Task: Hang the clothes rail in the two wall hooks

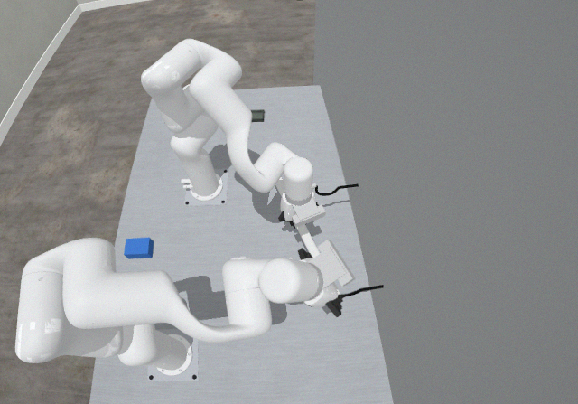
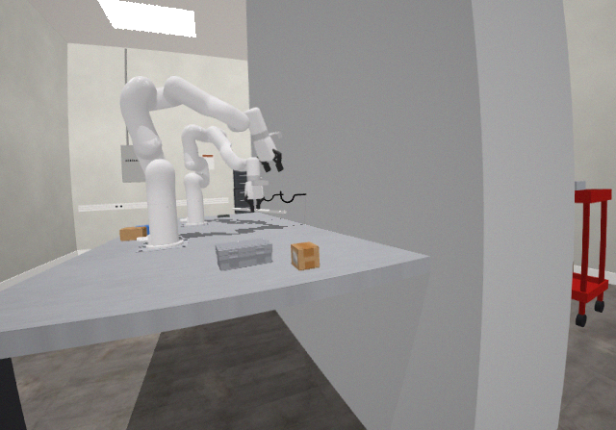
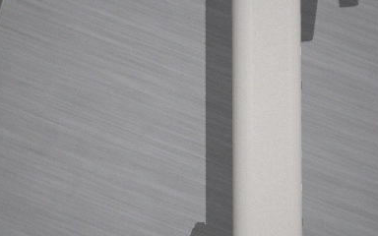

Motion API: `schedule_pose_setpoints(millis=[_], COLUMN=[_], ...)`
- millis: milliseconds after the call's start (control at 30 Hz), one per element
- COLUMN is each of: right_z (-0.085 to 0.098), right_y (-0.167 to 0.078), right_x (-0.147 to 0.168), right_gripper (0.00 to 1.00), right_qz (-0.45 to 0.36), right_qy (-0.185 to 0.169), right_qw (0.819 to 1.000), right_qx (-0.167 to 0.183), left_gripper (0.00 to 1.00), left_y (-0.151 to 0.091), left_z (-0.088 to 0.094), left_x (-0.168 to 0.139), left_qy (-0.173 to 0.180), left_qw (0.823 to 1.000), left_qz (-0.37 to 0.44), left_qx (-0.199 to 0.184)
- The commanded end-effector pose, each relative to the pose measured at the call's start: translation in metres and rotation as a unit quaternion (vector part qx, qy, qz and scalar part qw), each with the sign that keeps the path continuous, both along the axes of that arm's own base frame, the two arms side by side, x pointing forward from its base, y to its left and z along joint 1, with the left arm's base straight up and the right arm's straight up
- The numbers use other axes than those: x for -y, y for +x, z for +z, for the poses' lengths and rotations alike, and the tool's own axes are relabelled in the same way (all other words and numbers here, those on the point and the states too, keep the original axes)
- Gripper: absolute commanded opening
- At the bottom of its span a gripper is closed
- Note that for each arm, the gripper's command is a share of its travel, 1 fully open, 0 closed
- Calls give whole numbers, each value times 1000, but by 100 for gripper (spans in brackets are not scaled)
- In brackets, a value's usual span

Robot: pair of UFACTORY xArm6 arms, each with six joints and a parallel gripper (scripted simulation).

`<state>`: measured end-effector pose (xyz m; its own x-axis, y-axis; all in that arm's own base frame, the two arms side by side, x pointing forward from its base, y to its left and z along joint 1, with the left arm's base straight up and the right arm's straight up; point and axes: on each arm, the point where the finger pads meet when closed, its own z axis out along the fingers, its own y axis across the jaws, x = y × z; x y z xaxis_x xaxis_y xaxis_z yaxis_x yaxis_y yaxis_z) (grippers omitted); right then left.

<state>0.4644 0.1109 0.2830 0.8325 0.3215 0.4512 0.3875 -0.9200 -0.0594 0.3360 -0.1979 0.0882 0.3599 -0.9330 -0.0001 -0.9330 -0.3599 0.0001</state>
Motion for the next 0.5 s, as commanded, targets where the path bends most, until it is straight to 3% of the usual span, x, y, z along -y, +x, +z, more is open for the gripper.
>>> schedule_pose_setpoints(millis=[0, 467], right_z=[2, 2], right_y=[2, 2], right_x=[0, 0], right_gripper=[100, 100], right_qz=[-3, -3], right_qy=[2, 2], right_qw=[1000, 1000], right_qx=[3, 3], left_gripper=[0, 0], left_y=[-4, -28], left_z=[1, 1], left_x=[2, 4], left_qy=[-2, -2], left_qw=[1000, 1000], left_qz=[-3, -3], left_qx=[4, 4])
